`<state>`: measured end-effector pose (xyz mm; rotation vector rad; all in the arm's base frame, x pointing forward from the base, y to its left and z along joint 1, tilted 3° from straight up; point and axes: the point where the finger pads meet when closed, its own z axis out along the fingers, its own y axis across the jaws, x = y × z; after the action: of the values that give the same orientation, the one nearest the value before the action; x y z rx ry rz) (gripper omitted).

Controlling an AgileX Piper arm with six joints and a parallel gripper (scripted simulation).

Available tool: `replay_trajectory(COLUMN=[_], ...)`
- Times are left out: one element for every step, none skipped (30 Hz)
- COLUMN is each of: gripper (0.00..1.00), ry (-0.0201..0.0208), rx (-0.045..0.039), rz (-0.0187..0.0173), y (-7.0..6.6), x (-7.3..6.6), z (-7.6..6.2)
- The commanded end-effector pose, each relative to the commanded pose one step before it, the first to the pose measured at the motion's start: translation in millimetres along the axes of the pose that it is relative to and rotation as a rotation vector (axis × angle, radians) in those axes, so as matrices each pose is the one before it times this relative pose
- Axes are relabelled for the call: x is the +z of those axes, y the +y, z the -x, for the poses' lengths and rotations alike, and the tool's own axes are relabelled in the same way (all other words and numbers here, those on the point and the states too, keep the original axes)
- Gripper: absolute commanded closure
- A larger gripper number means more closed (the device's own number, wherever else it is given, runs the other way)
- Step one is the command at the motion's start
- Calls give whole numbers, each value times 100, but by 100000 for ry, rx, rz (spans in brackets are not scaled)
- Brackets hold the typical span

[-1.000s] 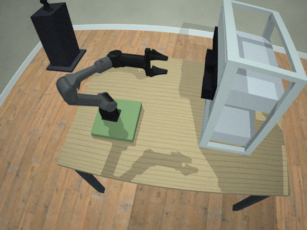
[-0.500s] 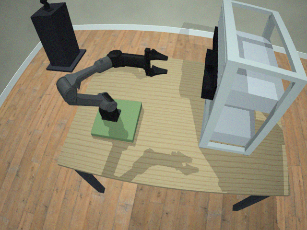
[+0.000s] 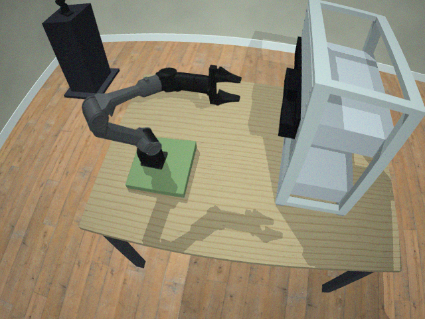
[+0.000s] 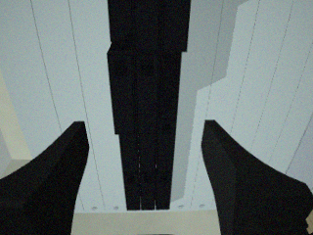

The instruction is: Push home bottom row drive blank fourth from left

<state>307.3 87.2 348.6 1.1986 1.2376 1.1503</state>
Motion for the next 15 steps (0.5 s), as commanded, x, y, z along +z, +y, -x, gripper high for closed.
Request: replay_trajectory(gripper=[0, 0, 0, 0, 0, 0, 0, 0, 0, 0, 0, 0, 0, 0, 0], ry=[372, 0, 0, 0, 0, 0, 0, 0, 0, 0, 0, 0, 0, 0, 0], rx=[235, 0, 0, 0, 0, 0, 0, 0, 0, 0, 0, 0, 0, 0, 0], rz=[433, 0, 1, -1, 0, -1, 0, -1, 0, 0, 0, 0, 0, 0, 0], y=[503, 135, 123, 103, 81, 57, 33, 13, 2, 0, 0, 0, 0, 0, 0], x=[2157, 914, 825, 701, 550, 385, 226, 94, 15, 0, 0, 0, 0, 0, 0], z=[-733, -269, -243, -206, -162, -113, -66, -27, -4, 0, 0, 0, 0, 0, 0])
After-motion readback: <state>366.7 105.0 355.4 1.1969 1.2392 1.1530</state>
